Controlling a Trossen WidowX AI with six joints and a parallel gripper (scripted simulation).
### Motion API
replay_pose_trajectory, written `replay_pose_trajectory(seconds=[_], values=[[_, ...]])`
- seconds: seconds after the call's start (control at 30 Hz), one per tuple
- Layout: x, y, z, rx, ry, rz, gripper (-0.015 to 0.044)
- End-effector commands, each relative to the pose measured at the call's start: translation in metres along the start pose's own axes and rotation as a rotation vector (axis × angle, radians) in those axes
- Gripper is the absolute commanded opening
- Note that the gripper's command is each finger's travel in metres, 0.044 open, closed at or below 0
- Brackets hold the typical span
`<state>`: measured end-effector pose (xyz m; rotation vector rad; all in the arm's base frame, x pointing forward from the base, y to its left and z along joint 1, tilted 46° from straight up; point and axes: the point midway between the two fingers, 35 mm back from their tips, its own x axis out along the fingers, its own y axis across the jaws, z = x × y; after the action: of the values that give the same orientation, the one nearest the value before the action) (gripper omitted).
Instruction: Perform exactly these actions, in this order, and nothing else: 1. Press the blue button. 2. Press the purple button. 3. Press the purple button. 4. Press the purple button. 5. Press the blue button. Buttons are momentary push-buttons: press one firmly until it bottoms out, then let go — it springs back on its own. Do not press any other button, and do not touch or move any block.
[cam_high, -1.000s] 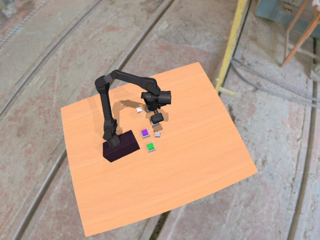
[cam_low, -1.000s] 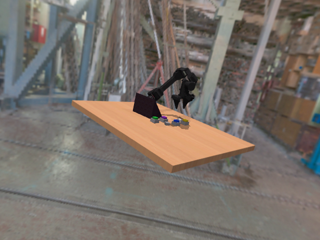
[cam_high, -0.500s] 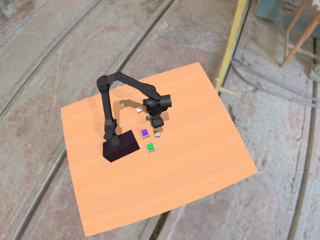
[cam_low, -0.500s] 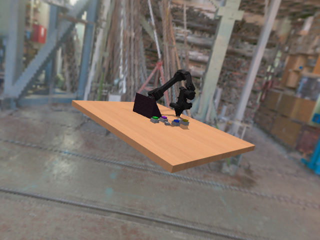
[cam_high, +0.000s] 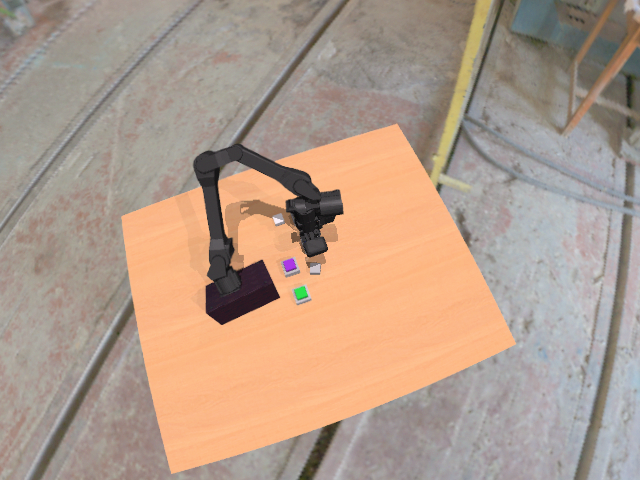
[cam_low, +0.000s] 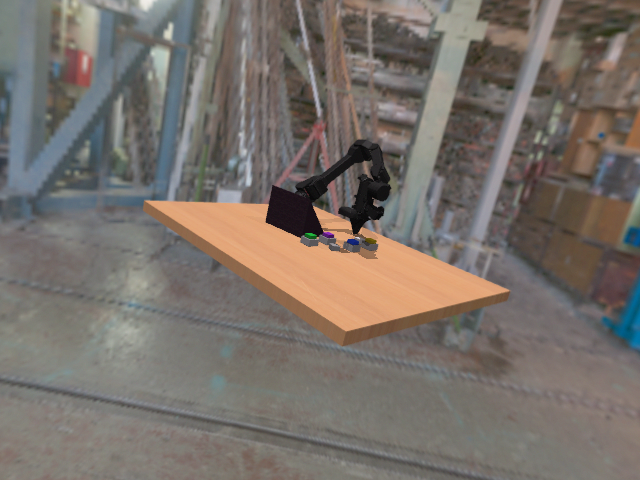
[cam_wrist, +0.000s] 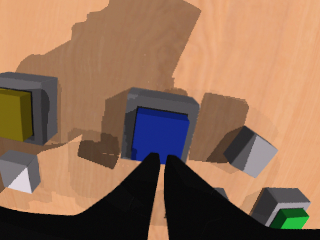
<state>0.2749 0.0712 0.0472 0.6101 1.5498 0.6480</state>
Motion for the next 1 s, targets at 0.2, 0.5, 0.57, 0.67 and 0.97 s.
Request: replay_pose_trajectory(seconds=[0.2,0.5,0.57,0.67,0.97], values=[[0.017,0.0,0.0,0.006,0.002,0.004,0.002],[0.031,0.0,-0.001,0.005,0.002,0.005,0.002],[0.032,0.001,-0.001,0.005,0.002,0.006,0.002],[0.032,0.001,-0.001,0.005,0.002,0.006,0.002],[0.032,0.001,-0.001,0.005,0.002,0.006,0.002]])
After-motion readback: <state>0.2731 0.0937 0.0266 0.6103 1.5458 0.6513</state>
